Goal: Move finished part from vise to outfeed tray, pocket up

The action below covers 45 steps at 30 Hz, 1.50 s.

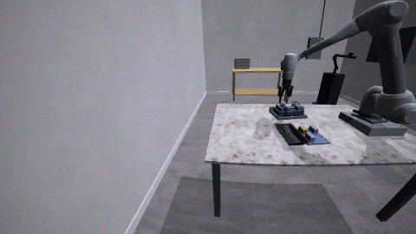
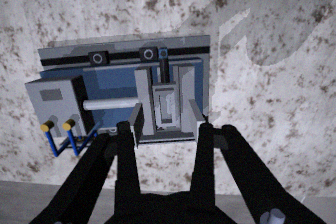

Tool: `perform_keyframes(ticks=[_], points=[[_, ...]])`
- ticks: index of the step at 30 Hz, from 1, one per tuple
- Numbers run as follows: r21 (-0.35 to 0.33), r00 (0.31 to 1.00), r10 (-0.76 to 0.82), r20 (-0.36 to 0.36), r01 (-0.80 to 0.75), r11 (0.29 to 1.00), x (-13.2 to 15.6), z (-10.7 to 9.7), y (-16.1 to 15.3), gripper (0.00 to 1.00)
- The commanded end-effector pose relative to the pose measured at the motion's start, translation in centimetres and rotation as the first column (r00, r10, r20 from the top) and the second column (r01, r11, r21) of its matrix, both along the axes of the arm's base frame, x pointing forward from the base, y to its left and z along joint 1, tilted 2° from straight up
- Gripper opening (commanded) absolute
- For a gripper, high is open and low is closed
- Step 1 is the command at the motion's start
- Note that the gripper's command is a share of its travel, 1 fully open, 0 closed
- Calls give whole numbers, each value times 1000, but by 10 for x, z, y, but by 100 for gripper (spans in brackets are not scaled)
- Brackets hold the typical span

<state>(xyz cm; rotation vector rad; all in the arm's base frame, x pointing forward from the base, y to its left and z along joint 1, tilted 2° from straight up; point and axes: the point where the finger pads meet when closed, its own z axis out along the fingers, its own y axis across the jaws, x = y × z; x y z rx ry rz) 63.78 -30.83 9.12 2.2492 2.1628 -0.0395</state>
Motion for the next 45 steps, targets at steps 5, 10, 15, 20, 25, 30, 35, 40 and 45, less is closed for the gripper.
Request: perform_keyframes(ticks=[5, 10, 15, 20, 25, 30, 35, 40, 45], points=[[0, 1000, 0, 0, 0, 1000, 0, -2, 0, 40], [0, 1000, 0, 0, 0, 1000, 0, -4, 0, 40], [0, 1000, 0, 0, 0, 1000, 0, -6, 0, 40], [0, 1000, 0, 0, 0, 1000, 0, -8, 0, 40], [0, 1000, 0, 0, 0, 1000, 0, -9, 0, 40], [0, 1000, 0, 0, 0, 1000, 0, -11, 0, 40], [0, 1000, 0, 0, 0, 1000, 0, -12, 0, 40], [0, 1000, 0, 0, 0, 1000, 0, -12, 0, 40], [0, 1000, 0, 0, 0, 1000, 0, -12, 0, 40]])
